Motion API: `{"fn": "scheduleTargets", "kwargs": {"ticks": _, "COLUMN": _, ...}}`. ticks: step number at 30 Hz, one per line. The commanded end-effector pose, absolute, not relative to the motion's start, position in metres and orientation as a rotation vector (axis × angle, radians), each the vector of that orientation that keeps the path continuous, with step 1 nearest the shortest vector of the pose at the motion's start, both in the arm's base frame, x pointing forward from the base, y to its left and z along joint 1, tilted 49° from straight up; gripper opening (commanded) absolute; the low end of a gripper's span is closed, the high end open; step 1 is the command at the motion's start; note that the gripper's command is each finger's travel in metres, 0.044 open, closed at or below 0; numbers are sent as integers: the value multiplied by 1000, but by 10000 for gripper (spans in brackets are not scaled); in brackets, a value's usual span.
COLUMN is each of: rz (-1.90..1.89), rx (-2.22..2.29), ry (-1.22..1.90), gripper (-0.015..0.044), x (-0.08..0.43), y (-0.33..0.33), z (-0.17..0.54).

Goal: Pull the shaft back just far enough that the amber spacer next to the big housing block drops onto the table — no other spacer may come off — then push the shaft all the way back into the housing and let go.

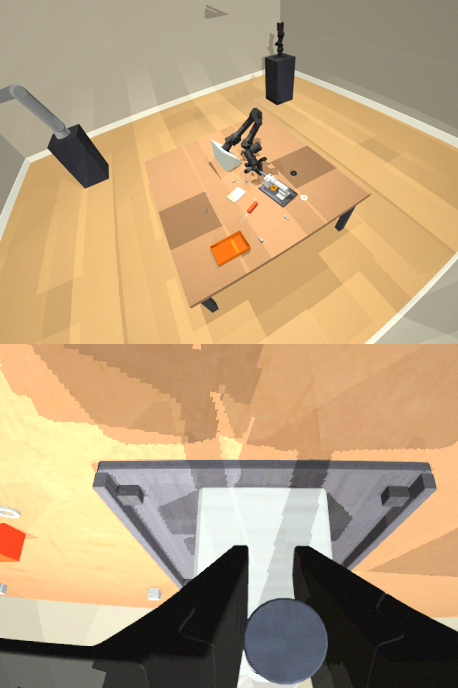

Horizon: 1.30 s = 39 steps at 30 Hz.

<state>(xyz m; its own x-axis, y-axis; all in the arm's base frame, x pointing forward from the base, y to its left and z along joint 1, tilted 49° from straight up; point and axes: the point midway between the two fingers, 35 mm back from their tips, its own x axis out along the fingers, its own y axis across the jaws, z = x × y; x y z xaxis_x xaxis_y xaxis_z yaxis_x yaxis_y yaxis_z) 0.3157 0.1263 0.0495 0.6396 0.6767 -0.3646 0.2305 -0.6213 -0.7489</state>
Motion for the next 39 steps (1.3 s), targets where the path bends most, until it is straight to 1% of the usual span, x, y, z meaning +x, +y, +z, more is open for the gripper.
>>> {"fn": "scheduleTargets", "kwargs": {"ticks": 1, "rz": 847, "rx": -2187, "ry": -703, "gripper": 0, "x": 318, "y": 126, "z": 50}}
{"fn": "scheduleTargets", "kwargs": {"ticks": 39, "rz": 846, "rx": -2188, "ry": -704, "gripper": 0, "x": 331, "y": 129, "z": 52}}
